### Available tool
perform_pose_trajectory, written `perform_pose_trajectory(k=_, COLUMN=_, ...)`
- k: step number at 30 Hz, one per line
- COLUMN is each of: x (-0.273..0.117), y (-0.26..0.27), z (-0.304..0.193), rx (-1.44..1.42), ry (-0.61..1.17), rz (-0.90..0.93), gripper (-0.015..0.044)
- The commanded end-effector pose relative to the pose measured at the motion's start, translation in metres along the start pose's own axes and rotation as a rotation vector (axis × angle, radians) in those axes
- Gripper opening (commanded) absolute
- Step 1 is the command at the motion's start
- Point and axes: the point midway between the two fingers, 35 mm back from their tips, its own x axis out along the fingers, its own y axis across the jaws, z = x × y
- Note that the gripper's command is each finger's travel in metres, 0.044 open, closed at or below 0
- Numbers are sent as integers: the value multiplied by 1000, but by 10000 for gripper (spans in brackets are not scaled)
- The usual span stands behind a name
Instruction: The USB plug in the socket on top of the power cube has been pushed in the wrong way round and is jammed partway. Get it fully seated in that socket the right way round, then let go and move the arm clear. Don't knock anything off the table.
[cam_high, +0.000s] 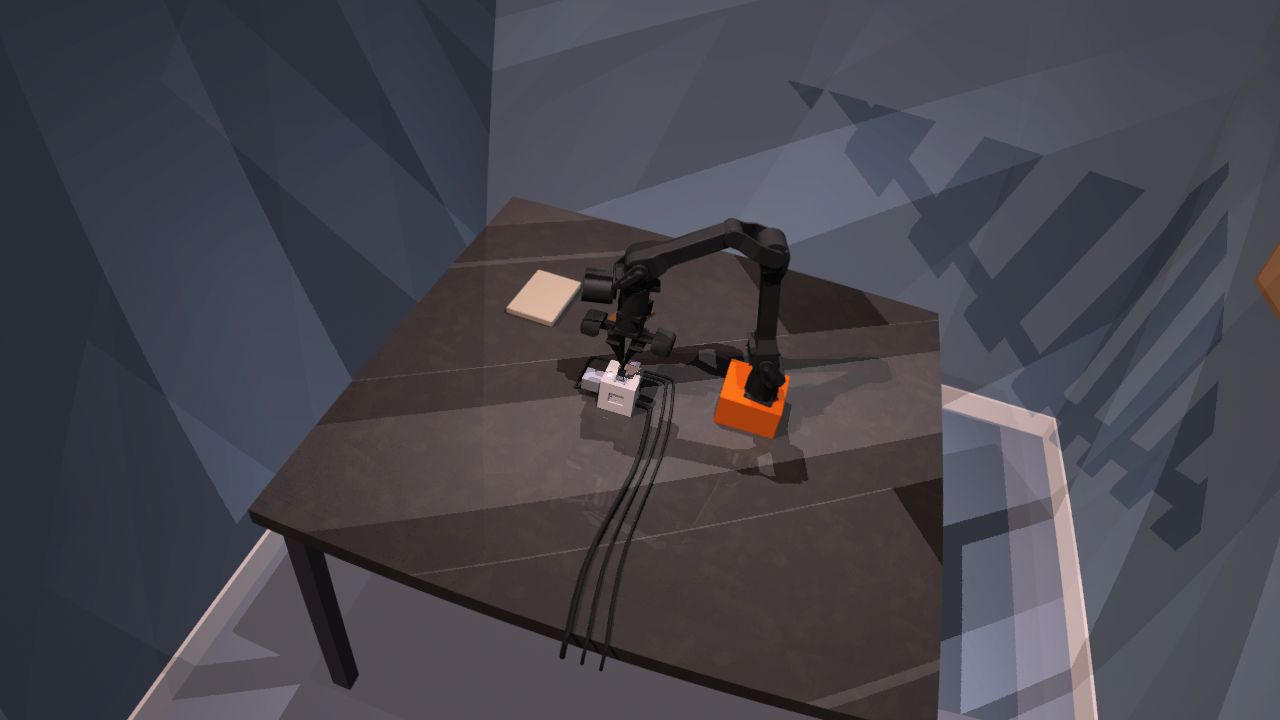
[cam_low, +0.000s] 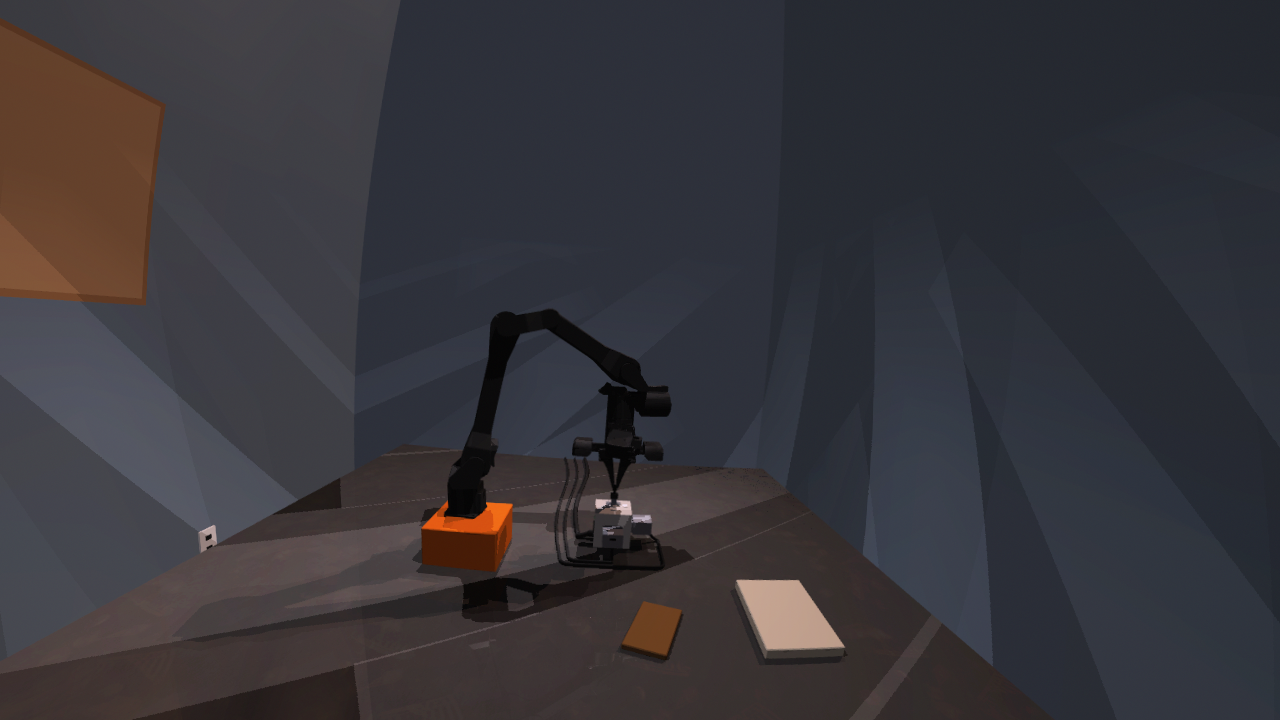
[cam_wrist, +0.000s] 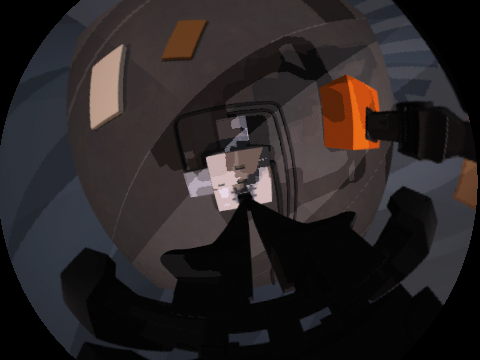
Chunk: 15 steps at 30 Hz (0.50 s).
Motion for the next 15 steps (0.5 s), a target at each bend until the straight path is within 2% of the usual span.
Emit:
perform_pose_trajectory(k=1, x=-4, y=1, z=0, rx=0, ry=1, rz=2, gripper=0)
perform_pose_trajectory(k=15, x=-13, y=1, z=0, rx=0, ry=1, rz=2, gripper=0)
